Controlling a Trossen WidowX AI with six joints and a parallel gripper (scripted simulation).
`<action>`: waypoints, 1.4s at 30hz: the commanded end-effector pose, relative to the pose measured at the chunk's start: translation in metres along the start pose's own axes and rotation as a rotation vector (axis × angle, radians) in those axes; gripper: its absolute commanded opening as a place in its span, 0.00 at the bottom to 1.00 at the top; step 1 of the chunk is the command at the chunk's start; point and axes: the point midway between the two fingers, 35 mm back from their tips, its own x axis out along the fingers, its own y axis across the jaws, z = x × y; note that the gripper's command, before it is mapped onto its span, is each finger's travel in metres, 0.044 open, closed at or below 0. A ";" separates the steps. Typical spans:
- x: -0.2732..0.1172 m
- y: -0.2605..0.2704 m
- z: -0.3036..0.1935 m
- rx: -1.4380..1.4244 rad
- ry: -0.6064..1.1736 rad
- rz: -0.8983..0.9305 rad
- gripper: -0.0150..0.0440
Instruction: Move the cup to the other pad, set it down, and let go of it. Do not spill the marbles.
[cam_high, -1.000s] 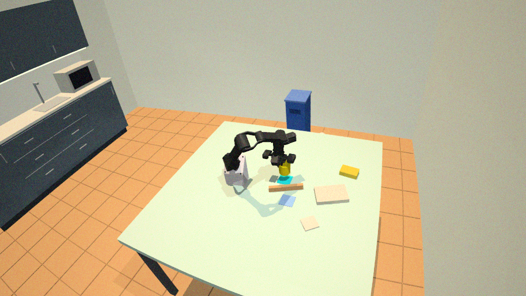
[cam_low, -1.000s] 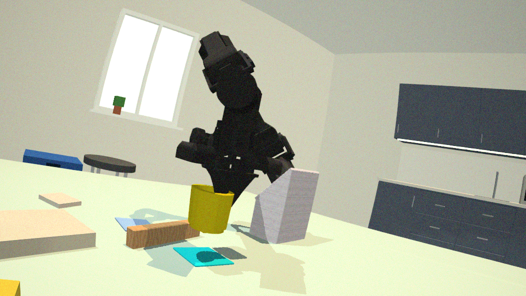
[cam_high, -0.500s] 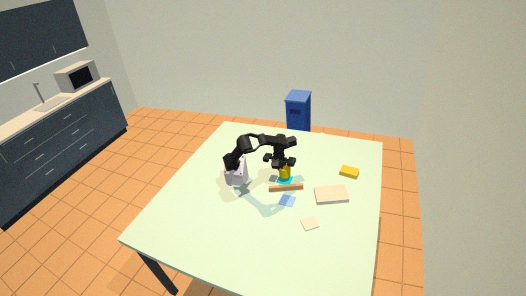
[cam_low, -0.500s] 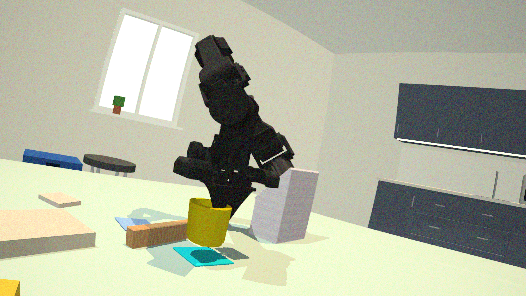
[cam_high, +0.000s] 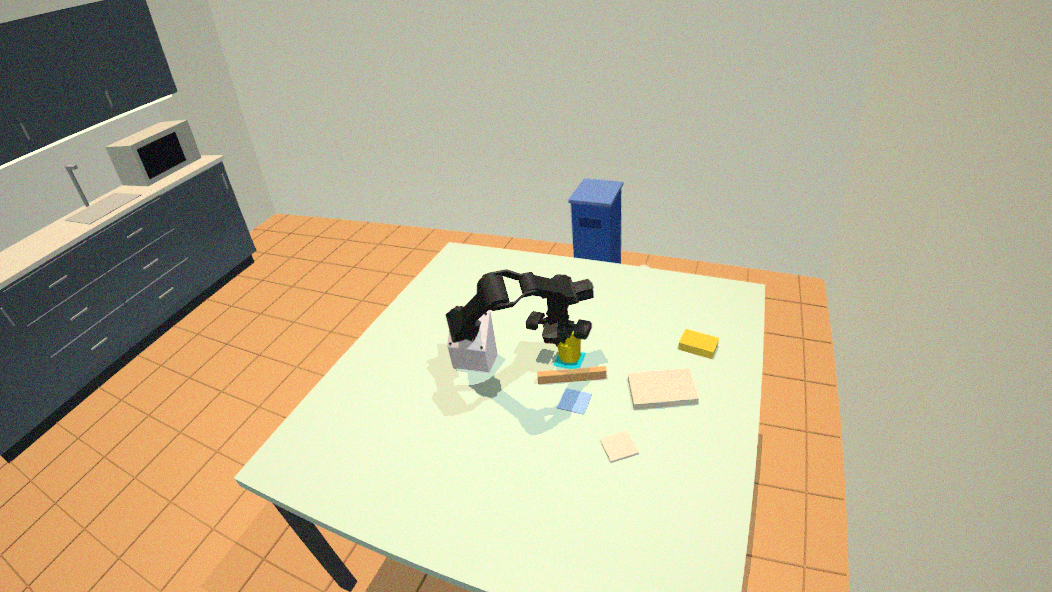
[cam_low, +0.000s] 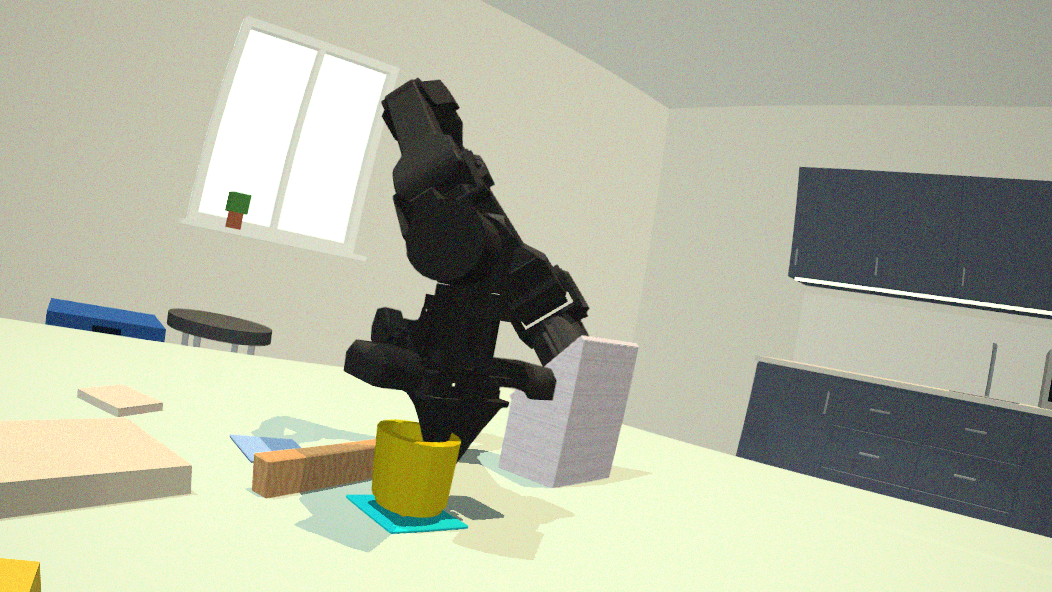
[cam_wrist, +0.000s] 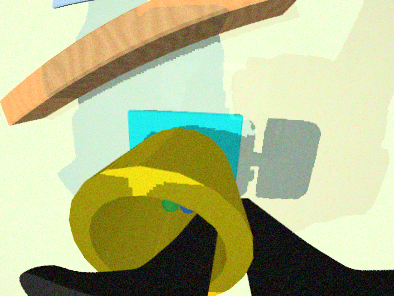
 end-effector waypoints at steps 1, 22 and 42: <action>0.003 -0.001 0.001 -0.008 -0.007 0.002 0.25; 0.001 0.000 0.000 0.000 0.000 0.000 0.50; -0.022 0.000 -0.001 -0.004 -0.001 0.000 0.50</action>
